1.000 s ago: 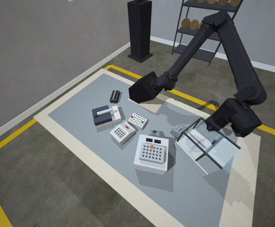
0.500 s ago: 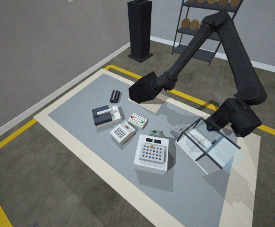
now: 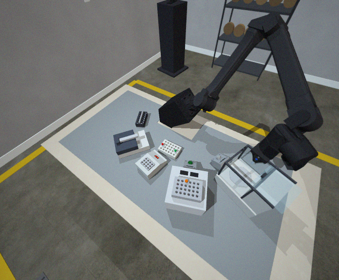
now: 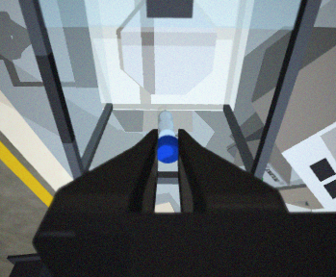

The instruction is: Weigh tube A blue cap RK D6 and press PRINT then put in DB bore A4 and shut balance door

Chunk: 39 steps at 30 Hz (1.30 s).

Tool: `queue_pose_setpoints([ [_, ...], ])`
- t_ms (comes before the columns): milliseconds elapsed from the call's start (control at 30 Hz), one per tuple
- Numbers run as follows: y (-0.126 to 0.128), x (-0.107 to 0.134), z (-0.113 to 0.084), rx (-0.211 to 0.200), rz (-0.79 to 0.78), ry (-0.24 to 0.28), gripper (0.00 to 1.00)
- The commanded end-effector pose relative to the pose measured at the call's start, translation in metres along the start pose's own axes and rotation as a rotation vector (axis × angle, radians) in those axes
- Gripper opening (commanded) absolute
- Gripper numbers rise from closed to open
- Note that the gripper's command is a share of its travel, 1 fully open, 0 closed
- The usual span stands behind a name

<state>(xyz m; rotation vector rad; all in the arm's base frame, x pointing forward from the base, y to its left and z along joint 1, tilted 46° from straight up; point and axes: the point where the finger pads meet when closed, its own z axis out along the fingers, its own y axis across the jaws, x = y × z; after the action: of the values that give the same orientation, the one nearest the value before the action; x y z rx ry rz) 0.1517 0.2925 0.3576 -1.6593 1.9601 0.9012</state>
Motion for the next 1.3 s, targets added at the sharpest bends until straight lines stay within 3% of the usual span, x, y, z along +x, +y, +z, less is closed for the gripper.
queue_pose_setpoints([
  [0,0.0,-0.003,0.009,-0.004,0.007,-0.004,0.09],
  [367,0.0,-0.003,0.029,-0.005,0.009,-0.001,0.09],
  [433,0.0,-0.003,0.029,-0.005,0.009,-0.001,0.09],
  [467,0.004,-0.009,0.021,0.004,-0.007,-0.025,0.09],
  [600,0.0,-0.003,0.037,-0.005,0.009,-0.001,0.09],
  [933,0.0,-0.003,0.054,-0.005,0.009,-0.001,0.09],
  [1000,0.0,-0.003,0.054,-0.005,0.009,-0.001,0.09],
  [1033,0.004,-0.011,0.045,0.004,-0.008,-0.029,0.09],
  [1133,0.0,-0.003,0.061,-0.005,0.009,-0.001,0.09],
  [1267,0.0,-0.003,0.067,-0.005,0.009,-0.001,0.09],
])
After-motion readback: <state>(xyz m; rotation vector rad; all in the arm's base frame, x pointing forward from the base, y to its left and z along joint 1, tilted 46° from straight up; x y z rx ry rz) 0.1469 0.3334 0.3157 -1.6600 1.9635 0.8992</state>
